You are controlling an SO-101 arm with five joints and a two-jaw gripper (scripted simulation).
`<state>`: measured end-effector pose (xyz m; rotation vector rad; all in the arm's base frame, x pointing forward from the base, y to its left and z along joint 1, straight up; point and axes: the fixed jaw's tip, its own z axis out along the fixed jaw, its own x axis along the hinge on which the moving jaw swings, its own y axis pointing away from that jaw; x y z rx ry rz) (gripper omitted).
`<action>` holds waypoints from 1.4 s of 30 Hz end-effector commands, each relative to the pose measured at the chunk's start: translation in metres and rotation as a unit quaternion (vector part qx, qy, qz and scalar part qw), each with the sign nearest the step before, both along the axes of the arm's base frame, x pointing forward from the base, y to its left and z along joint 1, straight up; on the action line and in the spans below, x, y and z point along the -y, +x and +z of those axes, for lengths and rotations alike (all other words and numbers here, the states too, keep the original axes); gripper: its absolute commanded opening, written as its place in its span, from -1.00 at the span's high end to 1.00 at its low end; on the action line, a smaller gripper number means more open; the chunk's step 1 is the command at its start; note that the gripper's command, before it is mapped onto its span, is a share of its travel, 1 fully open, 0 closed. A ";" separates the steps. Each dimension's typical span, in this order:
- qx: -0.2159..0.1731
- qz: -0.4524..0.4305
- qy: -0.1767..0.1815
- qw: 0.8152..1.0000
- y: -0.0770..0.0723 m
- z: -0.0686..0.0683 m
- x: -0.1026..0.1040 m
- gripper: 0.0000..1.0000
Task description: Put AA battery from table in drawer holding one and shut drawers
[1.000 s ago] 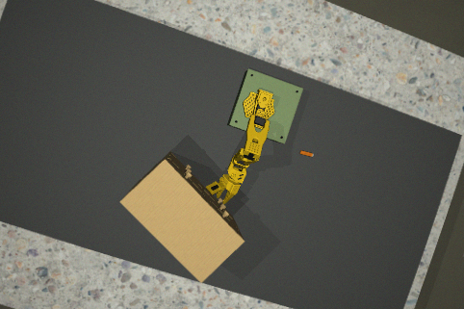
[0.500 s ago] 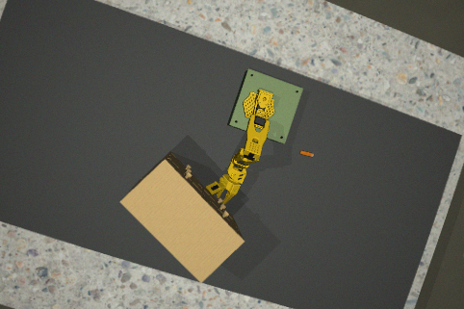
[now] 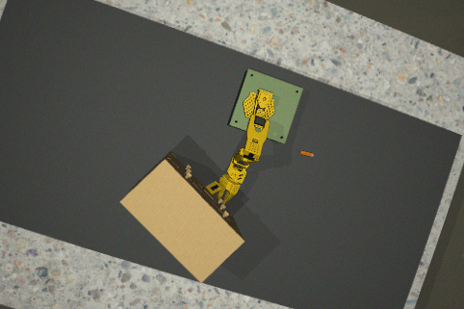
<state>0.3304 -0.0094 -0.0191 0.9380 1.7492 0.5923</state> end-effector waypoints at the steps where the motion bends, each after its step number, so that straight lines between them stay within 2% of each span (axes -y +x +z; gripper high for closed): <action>1: 0.007 -0.004 0.004 1.000 0.002 0.007 0.002 0.79; 18: 0.007 -0.004 0.004 1.000 0.002 0.007 0.002 1.00; 42: 0.008 -0.002 0.003 1.000 -0.002 0.004 0.000 1.00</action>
